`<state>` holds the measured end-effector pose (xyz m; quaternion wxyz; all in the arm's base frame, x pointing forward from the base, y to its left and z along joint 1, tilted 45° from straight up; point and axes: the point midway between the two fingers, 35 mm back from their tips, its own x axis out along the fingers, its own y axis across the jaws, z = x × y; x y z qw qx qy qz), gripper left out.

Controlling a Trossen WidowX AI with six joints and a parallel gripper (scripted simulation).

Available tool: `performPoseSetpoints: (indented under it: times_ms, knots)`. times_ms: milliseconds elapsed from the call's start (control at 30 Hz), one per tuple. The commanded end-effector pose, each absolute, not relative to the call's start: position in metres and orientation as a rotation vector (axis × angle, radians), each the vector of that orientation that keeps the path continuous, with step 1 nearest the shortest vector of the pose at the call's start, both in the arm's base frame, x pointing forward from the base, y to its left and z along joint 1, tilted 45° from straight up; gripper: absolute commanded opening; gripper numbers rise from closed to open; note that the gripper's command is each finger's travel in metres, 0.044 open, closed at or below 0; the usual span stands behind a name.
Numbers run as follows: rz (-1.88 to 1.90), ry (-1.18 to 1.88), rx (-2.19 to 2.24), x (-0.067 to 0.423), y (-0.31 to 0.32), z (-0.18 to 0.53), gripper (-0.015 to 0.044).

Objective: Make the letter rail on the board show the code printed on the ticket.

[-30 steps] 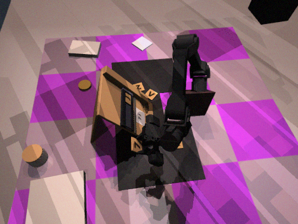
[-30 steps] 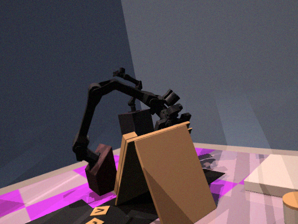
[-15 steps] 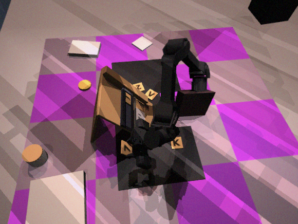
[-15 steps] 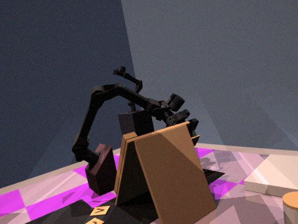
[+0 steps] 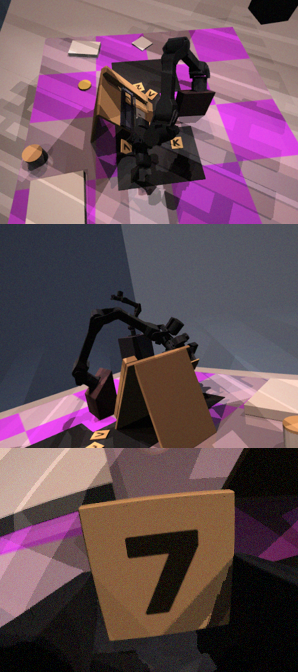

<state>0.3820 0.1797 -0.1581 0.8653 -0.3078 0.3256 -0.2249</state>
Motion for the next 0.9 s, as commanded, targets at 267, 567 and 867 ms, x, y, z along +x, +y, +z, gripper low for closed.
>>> performPoseSetpoints:
  times_ms: [267, 567, 867]
  knots:
    - [-0.471, 0.685, -0.653, 0.3798, 0.1746, -0.1556, 0.0000]
    - [-0.471, 0.685, -0.653, 0.3788, 0.1715, -0.1532, 0.0000]
    - [-0.471, 0.685, -0.653, 0.3778, 0.1685, -0.1507, 0.0000]
